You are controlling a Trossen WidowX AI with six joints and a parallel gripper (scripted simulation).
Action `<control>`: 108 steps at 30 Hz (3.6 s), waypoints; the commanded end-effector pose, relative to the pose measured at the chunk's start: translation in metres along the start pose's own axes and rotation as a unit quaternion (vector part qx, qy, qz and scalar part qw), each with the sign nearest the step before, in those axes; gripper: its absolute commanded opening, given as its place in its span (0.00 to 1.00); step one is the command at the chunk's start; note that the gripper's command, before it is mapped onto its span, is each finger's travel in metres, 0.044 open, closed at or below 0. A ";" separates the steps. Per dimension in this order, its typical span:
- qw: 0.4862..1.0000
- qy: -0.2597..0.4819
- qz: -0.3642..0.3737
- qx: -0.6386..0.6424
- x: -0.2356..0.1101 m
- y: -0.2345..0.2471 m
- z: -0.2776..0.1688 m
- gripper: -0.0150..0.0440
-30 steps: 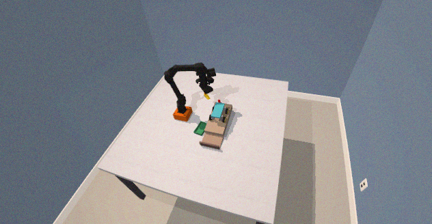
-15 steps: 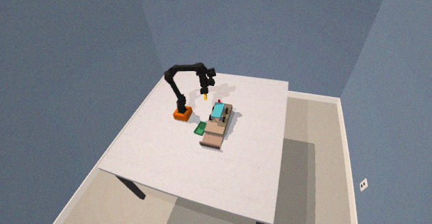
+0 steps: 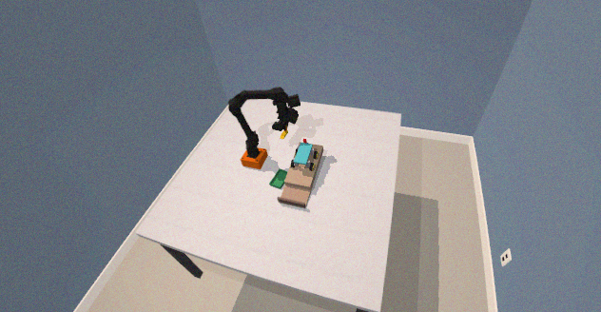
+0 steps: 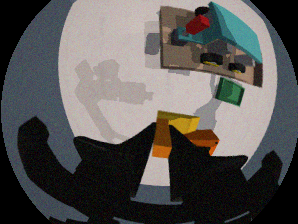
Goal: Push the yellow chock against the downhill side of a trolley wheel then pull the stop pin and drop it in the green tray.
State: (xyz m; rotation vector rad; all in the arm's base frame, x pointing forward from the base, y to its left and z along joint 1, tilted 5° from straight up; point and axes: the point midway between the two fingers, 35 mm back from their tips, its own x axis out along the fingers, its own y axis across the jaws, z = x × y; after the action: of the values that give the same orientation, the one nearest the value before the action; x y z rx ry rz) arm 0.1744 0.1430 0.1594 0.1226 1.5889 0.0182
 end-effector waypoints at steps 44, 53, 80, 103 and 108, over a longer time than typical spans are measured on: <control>0.759 -0.004 -0.003 0.651 -0.001 0.000 0.001 0.25; 0.755 -0.005 -0.003 0.656 0.001 -0.021 0.010 0.25; 0.754 -0.009 -0.006 0.657 0.005 -0.102 0.046 0.25; 0.754 -0.012 -0.008 0.657 0.009 -0.181 0.071 0.25; 0.754 -0.013 -0.009 0.657 0.011 -0.200 0.077 0.25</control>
State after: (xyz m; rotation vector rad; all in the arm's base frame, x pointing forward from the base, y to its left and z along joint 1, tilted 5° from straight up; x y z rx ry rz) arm 0.2320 -0.0462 0.1310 1.2019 1.2984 -1.1339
